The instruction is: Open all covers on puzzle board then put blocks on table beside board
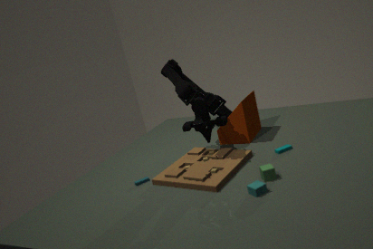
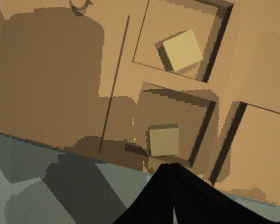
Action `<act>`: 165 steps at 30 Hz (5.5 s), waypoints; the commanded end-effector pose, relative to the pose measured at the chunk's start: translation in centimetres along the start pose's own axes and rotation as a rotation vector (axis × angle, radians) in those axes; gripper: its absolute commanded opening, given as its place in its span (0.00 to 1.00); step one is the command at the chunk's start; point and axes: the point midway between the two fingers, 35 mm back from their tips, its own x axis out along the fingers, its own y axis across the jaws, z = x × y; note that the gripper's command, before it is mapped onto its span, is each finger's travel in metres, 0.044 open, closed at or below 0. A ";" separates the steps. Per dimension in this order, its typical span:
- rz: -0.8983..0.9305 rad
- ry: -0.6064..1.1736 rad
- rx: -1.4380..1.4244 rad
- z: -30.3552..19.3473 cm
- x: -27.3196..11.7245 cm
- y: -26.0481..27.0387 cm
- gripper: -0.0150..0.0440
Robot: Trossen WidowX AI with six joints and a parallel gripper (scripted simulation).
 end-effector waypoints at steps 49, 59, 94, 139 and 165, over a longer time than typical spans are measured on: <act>-0.011 0.009 -0.016 0.8 4.8 -0.3 0.25; -0.011 0.009 -0.016 0.8 4.8 -0.3 0.25; -0.009 0.010 -0.019 0.7 3.8 -0.2 0.25; -0.011 0.009 -0.020 0.7 4.2 -0.2 0.25; -0.011 0.009 -0.019 1.0 4.8 -0.4 0.25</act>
